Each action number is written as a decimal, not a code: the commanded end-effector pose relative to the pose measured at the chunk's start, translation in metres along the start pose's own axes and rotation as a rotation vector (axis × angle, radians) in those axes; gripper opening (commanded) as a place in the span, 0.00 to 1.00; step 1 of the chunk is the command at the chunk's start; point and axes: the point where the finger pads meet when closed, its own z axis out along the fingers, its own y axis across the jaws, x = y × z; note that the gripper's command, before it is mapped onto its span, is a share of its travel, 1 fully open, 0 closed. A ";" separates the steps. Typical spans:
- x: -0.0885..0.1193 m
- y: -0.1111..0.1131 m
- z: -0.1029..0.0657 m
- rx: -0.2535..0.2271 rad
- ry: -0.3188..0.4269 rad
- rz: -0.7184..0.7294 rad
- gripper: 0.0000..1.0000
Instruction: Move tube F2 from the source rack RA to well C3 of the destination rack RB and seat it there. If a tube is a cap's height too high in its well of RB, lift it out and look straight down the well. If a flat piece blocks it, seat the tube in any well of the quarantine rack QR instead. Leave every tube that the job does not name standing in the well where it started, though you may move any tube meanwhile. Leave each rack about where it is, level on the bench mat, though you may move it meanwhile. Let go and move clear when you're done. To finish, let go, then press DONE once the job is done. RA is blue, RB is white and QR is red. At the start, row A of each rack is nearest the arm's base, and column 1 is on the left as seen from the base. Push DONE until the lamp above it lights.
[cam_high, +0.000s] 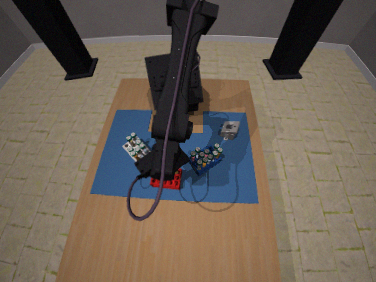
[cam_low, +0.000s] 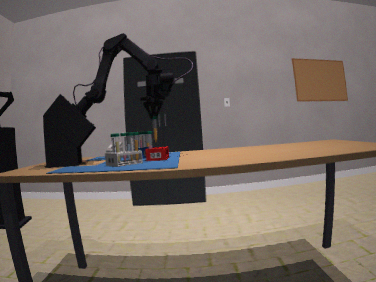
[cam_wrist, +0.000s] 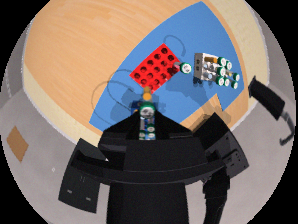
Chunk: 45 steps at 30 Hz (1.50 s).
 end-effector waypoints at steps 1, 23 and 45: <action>0.007 -0.007 -0.007 0.006 -0.009 0.008 0.00; 0.029 -0.024 -0.006 -0.015 -0.021 -0.003 0.00; 0.033 -0.066 -0.003 0.008 0.008 0.009 0.00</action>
